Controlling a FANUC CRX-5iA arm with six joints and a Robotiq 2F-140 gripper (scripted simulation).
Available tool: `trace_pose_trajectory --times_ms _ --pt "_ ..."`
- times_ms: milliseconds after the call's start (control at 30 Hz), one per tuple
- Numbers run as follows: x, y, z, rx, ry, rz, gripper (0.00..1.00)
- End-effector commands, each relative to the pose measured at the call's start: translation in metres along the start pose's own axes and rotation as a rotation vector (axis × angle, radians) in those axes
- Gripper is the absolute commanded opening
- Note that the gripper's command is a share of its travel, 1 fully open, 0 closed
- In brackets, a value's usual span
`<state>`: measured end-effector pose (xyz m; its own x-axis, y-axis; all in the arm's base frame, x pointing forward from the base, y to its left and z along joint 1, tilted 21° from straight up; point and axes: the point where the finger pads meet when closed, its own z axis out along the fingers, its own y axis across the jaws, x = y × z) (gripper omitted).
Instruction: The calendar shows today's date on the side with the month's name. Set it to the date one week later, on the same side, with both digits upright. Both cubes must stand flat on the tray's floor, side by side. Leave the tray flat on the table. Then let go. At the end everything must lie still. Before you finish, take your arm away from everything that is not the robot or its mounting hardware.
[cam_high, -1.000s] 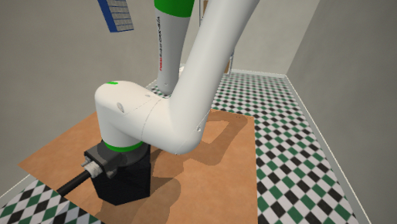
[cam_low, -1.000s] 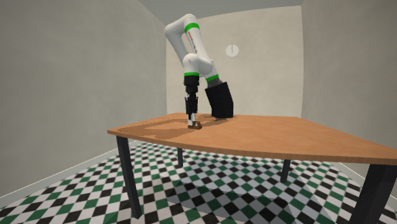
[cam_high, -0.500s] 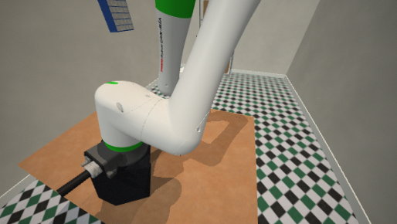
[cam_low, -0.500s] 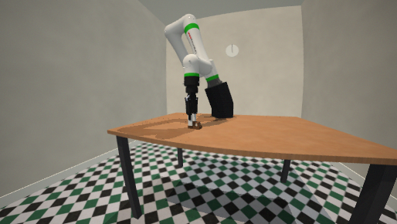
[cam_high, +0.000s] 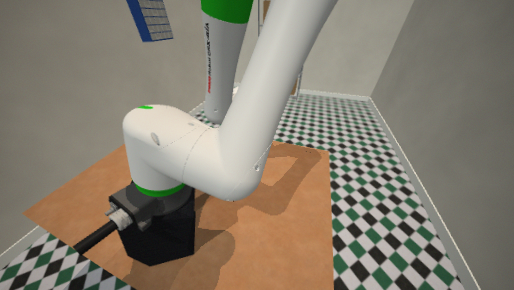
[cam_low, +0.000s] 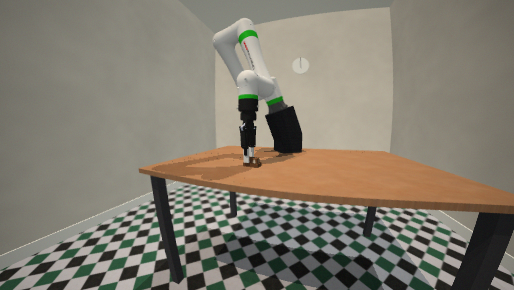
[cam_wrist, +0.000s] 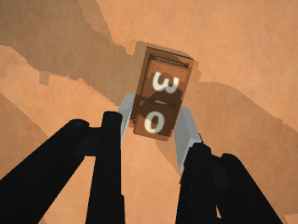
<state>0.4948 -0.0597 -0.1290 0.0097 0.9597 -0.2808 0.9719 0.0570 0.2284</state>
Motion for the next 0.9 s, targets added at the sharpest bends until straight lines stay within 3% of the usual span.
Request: trace_pose_trajectory --times_ms 0,333,367,867 --pt "0.0001 0.0001 -0.0001 0.000 0.000 0.000 0.29" --pt "0.0001 0.0001 -0.0001 0.000 0.000 0.000 0.29" --pt "0.0001 0.0001 -0.0001 0.000 0.000 0.000 0.17" --pt "0.0001 0.0001 -0.0001 0.000 0.000 0.000 0.17"
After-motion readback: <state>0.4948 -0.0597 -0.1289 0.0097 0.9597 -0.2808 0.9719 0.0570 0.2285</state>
